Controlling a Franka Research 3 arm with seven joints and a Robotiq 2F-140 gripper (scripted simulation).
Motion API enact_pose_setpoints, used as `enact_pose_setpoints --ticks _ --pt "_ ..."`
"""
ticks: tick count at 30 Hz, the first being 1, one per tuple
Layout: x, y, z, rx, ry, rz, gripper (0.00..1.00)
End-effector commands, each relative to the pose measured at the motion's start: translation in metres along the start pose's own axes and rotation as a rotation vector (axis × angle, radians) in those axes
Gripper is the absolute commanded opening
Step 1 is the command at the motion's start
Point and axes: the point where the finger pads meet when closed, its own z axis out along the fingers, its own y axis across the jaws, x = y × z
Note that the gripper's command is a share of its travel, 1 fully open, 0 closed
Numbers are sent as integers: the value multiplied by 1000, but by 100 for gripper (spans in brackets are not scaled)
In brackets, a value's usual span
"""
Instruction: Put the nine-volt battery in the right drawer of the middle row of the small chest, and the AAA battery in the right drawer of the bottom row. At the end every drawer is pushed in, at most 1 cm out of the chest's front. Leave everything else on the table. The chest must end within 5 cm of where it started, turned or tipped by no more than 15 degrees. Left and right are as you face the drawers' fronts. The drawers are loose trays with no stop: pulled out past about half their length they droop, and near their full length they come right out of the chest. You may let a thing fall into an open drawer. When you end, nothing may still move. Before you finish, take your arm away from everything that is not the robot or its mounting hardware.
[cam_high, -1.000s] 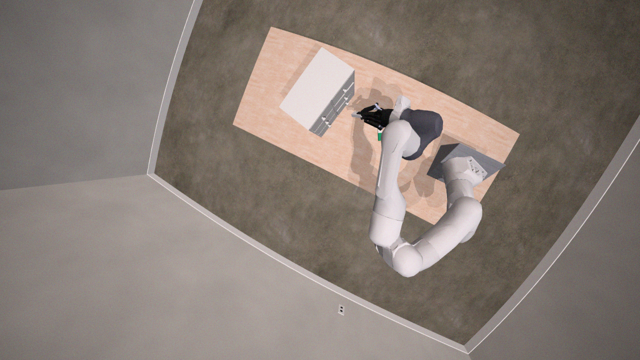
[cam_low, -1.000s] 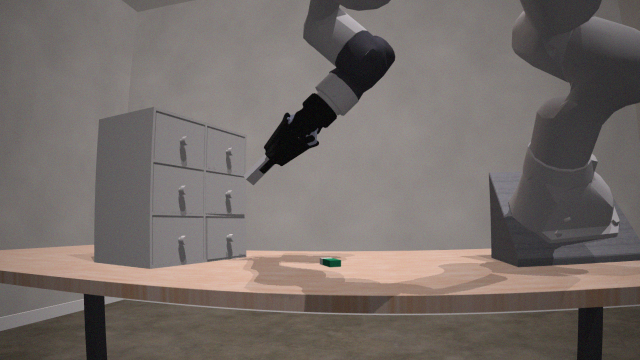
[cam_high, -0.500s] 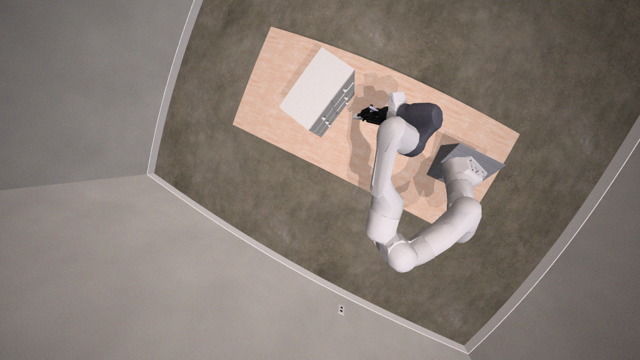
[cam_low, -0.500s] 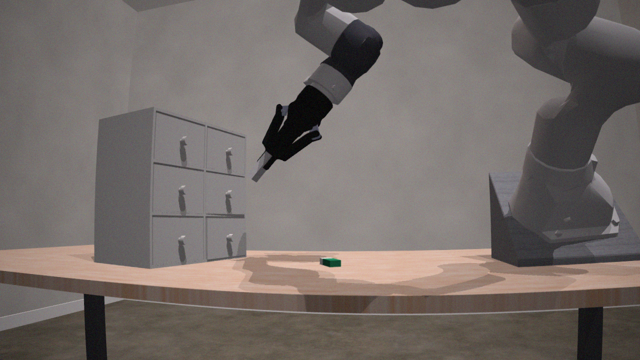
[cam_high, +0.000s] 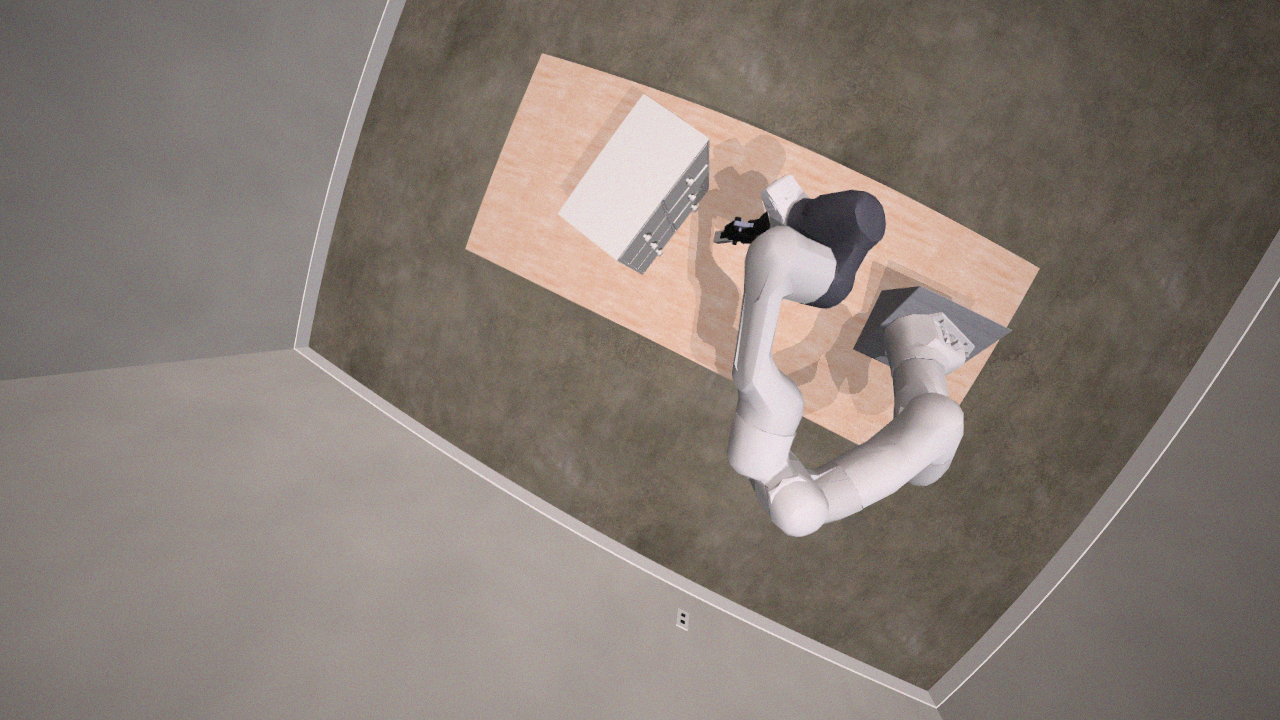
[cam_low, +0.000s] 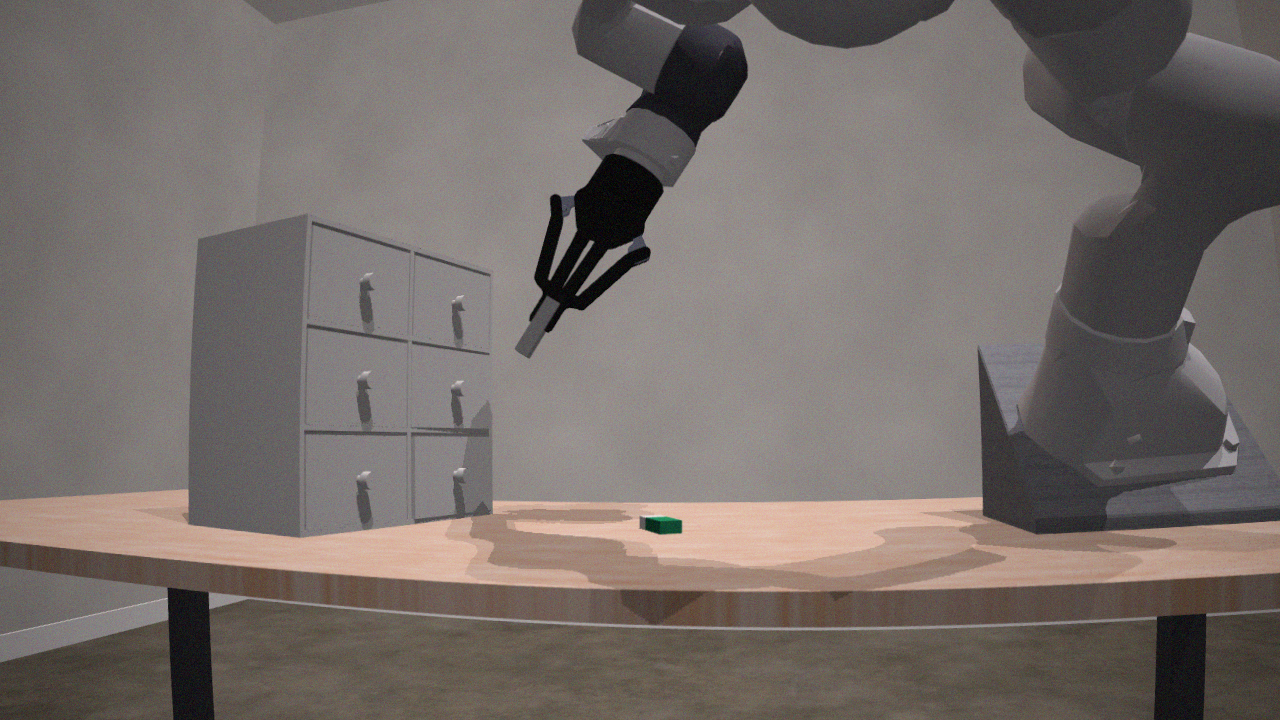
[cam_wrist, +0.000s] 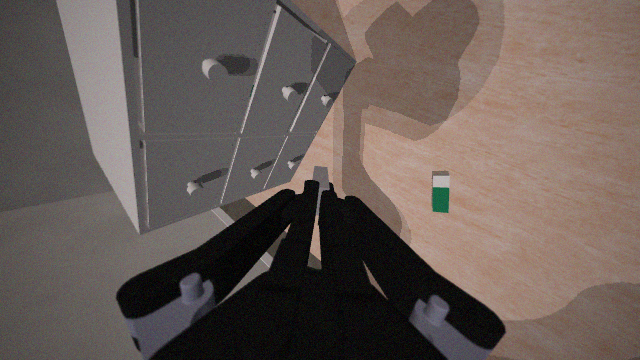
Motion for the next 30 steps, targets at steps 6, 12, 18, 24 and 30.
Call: enact_pose_setpoints --ticks 6,12,18,24,30 --pt "-8 12 -8 -85 -40 -288 0" --pt "-9 20 -18 -149 -65 -427 0" --pt "-9 29 -30 -209 -94 -552 0" --pt "-9 37 -41 -265 -126 -664 0" --pt "-9 45 -53 -316 -158 -761 0"
